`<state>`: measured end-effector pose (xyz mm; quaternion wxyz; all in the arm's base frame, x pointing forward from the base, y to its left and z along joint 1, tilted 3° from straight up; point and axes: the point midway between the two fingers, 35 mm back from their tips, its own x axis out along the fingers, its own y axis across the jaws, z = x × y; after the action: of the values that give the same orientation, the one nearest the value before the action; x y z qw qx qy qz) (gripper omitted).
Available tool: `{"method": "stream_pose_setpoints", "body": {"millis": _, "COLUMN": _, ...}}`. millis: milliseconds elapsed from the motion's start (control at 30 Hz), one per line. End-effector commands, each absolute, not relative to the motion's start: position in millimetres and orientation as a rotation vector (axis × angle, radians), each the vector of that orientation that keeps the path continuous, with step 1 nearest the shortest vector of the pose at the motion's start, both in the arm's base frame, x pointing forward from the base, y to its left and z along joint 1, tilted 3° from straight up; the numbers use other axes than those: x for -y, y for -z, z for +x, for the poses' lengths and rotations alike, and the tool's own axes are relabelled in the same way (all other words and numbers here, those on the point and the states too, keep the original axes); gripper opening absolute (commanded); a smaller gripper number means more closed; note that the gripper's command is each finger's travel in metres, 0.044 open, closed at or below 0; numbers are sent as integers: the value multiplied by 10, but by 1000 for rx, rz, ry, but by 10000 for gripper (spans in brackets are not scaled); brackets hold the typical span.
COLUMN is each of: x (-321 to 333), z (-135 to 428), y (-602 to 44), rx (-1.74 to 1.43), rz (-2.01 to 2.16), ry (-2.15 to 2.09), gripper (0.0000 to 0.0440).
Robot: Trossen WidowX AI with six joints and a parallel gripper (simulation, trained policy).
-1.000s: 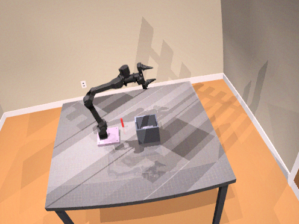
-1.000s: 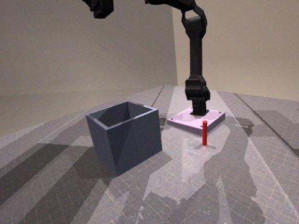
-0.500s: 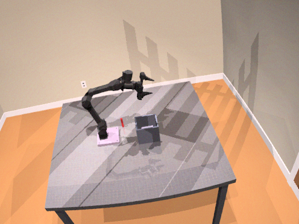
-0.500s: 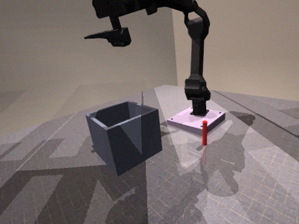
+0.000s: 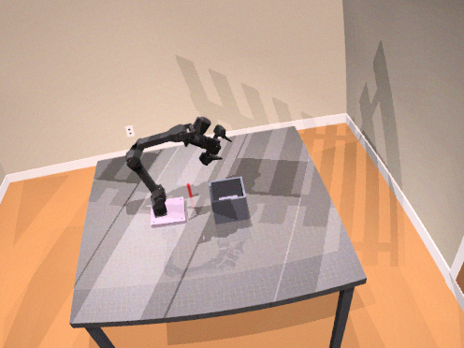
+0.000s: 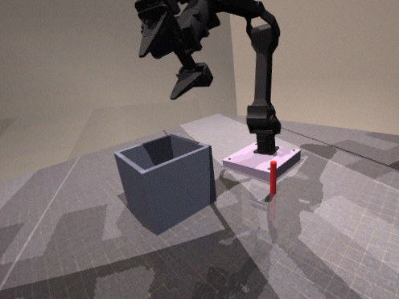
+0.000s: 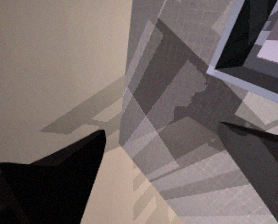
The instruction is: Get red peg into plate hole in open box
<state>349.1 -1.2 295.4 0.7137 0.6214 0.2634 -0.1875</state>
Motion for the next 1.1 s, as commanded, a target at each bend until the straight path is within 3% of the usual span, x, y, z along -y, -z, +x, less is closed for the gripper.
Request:
{"method": "stream_pose_setpoints", "body": {"millis": 0, "x": -163, "z": 3380, "y": -2768, "rx": -698, "rz": 1389, "ry": 429, "gripper": 440}}
{"method": "stream_pose_setpoints", "body": {"millis": 533, "x": -827, "z": 2635, "y": -2021, "rx": -1195, "rz": 1360, "ry": 605, "gripper": 440}}
{"method": "stream_pose_setpoints", "body": {"millis": 1067, "x": -1021, "z": 1975, "y": -1507, "rx": -1472, "rz": 1210, "ry": 867, "gripper": 440}}
